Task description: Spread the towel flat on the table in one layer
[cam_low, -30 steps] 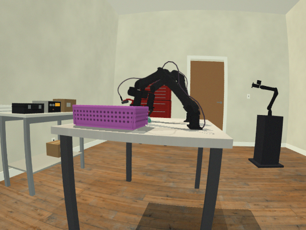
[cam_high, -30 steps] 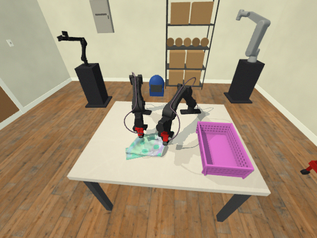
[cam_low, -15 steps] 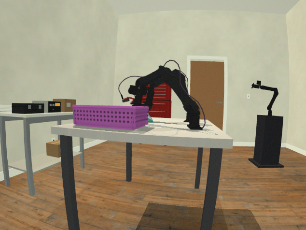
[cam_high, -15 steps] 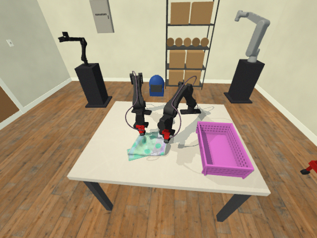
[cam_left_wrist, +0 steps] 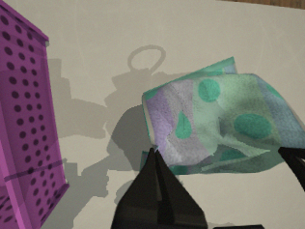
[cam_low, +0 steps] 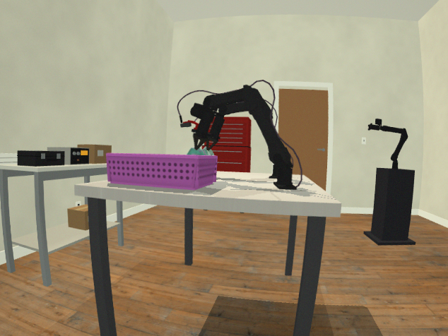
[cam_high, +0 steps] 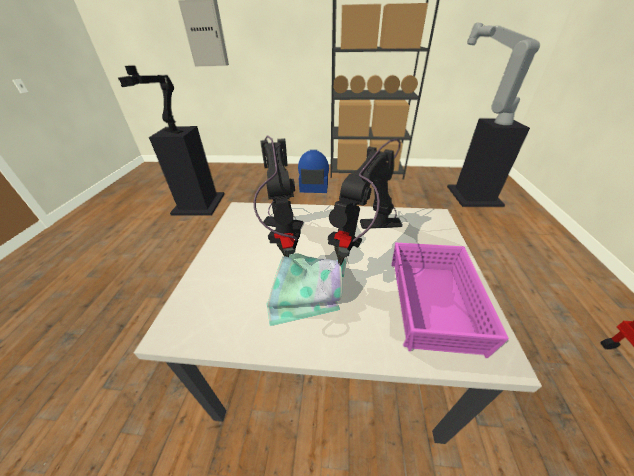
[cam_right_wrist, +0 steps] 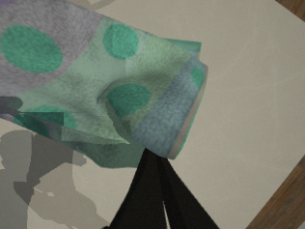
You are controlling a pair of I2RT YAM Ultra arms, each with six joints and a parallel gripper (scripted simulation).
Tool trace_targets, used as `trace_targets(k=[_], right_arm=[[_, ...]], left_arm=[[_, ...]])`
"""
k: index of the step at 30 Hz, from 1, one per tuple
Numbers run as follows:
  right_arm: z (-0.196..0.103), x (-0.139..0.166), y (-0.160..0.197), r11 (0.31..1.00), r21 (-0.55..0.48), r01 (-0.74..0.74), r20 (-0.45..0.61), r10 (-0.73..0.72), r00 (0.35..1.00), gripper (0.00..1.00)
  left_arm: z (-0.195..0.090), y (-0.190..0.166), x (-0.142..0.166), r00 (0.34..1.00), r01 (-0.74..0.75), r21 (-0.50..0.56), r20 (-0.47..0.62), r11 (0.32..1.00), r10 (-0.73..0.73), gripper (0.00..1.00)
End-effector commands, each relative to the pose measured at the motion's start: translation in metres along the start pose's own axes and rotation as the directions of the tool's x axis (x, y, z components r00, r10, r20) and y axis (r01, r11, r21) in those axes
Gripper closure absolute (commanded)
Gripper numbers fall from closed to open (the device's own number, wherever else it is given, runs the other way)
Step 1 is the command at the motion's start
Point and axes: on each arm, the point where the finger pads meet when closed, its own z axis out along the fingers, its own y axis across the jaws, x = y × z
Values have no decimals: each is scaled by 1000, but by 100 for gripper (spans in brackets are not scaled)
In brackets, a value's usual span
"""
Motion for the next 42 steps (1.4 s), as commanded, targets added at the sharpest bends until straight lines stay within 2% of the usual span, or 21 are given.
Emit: trace_targets(k=[1, 2, 3, 6, 7, 9, 10, 14, 15, 17, 18, 20, 21, 23, 24, 26, 27, 37, 38, 40, 42], right_arm=[[-31, -18, 11, 999, 2, 55, 33, -55, 998, 100], [-31, -18, 11, 999, 2, 55, 33, -55, 998, 100], [-53, -34, 20, 996, -8, 87, 70, -87, 994, 100], [-53, -35, 16, 997, -6, 80, 70, -79, 994, 100], [-74, -49, 29, 992, -17, 122, 106, -119, 987, 100], [-74, -49, 29, 992, -18, 122, 106, -119, 987, 100], [-94, -64, 39, 987, -32, 157, 159, -150, 976, 100], [-94, -66, 32, 989, -27, 143, 159, -137, 978, 100], [-114, -78, 47, 981, -40, 189, 236, -174, 956, 100], [-114, -78, 47, 981, -42, 192, 242, -176, 954, 100], [-143, -96, 57, 974, -55, 219, 360, -185, 914, 100], [-152, -95, 57, 972, -62, 227, 393, -185, 901, 100], [-168, -106, 64, 966, -65, 249, 466, -192, 864, 100], [-153, -101, 56, 968, -60, 244, 456, -191, 869, 100], [-166, -109, 68, 958, -66, 278, 527, -203, 825, 100], [-166, -110, 62, 961, -58, 270, 543, -197, 816, 100], [-176, -116, 72, 951, -64, 301, 609, -201, 767, 100], [-184, -123, 70, 951, -52, 305, 658, -197, 726, 100], [-184, -124, 70, 951, -51, 304, 658, -197, 726, 100], [-184, -124, 70, 951, -51, 303, 658, -197, 726, 100], [-196, -128, 70, 952, -53, 300, 679, -186, 710, 100]], left_arm=[[-52, 11, -11, 998, -20, 1, 64, 1000, 20, 100], [-52, 12, -11, 998, -20, -1, 64, 1000, 20, 100], [-78, 16, -15, 995, -28, 5, 95, 1000, 28, 100], [-78, 17, -15, 995, -28, 0, 96, 1000, 28, 100], [-104, 21, -20, 991, -34, 3, 127, 999, 33, 100], [-104, 21, -20, 991, -33, 0, 127, 999, 33, 100], [-128, 26, -24, 981, -38, 0, 191, 999, 37, 100], [-117, 22, -24, 985, -45, -1, 168, 999, 44, 100], [-152, 30, -29, 967, -40, -3, 251, 999, 40, 100], [-152, 31, -29, 967, -39, -9, 251, 999, 40, 100], [-175, 34, -39, 939, -40, -10, 341, 999, 41, 100], [-175, 34, -39, 939, -40, -11, 341, 999, 41, 100], [-179, 37, -36, 925, -41, -12, 378, 999, 43, 100], [-179, 38, -36, 925, -41, -14, 378, 999, 43, 100], [-195, 40, -39, 895, -41, -15, 445, 999, 43, 100], [-195, 41, -39, 895, -38, -22, 445, 999, 43, 100], [-206, 43, -42, 867, -37, -24, 497, 999, 44, 100], [-216, 43, -44, 839, -37, -28, 542, 999, 47, 100], [-232, 42, -50, 816, -38, -28, 576, 999, 47, 100], [-232, 42, -51, 815, -38, -28, 577, 999, 47, 100], [-232, 42, -51, 815, -38, -28, 577, 999, 47, 100]])
